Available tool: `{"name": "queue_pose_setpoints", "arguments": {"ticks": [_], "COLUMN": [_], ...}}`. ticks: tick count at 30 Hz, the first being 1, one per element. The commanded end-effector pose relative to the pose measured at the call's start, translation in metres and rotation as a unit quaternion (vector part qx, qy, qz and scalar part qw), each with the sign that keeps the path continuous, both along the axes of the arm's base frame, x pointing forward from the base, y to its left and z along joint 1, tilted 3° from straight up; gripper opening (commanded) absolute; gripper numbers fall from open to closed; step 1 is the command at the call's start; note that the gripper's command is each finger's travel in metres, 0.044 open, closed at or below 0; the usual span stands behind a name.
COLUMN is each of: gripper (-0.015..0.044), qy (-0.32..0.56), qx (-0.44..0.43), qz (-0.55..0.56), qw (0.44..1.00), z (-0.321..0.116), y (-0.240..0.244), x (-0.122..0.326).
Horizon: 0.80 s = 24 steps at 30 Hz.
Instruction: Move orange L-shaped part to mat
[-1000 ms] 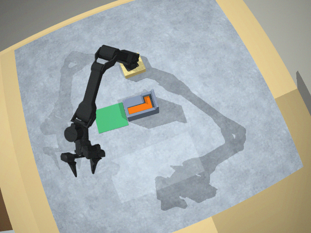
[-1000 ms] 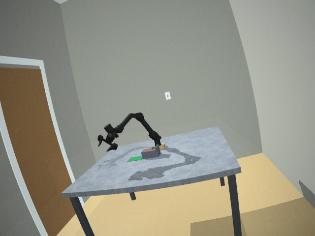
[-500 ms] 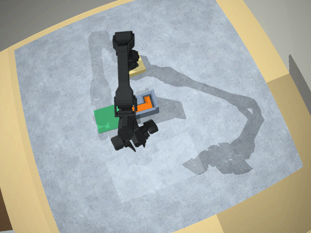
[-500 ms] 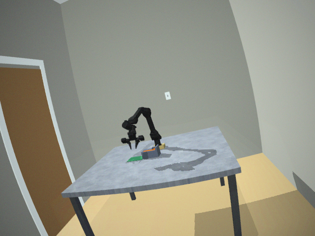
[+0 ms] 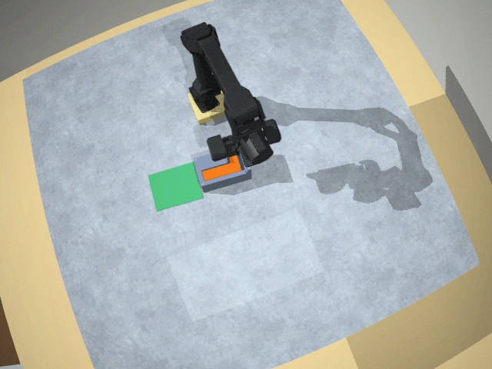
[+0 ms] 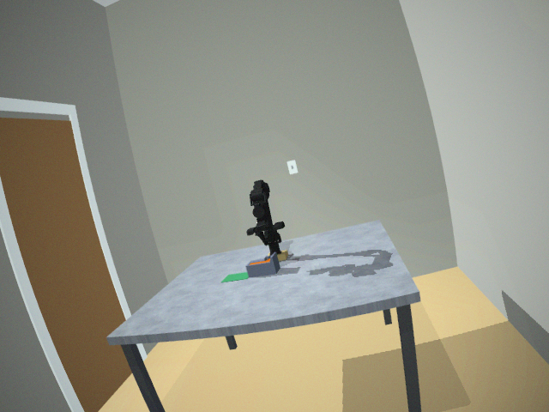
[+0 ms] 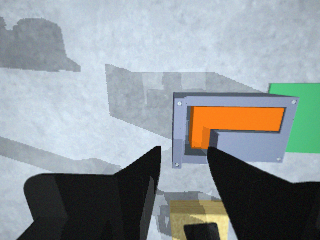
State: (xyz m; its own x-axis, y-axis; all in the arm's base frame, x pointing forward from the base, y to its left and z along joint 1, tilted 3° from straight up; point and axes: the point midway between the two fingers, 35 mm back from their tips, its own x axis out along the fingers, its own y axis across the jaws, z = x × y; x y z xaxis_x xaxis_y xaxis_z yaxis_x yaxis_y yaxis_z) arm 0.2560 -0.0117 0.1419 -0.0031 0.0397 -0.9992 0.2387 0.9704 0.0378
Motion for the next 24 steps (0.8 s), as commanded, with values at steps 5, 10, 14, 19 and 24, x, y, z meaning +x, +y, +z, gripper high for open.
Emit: {"name": "queue_pose_setpoints", "arguments": {"ticks": [5,10,14,19,24], "gripper": [0.0180,0.0180,0.0180,0.0180,0.0180], "qy": [0.007,0.007,0.007,0.007,0.007], "qx": [-0.003,-0.003,-0.003,-0.003,-0.003], "qz": [-0.009,-0.009,-0.009,-0.009,-0.009], "qw": [1.000,1.000,1.000,1.000,1.000], "z": [-0.027,-0.071,-0.073,-0.079,-0.087], "y": [0.000,0.002,0.002,0.002,0.002], "x": [-0.003,-0.006,-0.006,-0.006,-0.006]}}
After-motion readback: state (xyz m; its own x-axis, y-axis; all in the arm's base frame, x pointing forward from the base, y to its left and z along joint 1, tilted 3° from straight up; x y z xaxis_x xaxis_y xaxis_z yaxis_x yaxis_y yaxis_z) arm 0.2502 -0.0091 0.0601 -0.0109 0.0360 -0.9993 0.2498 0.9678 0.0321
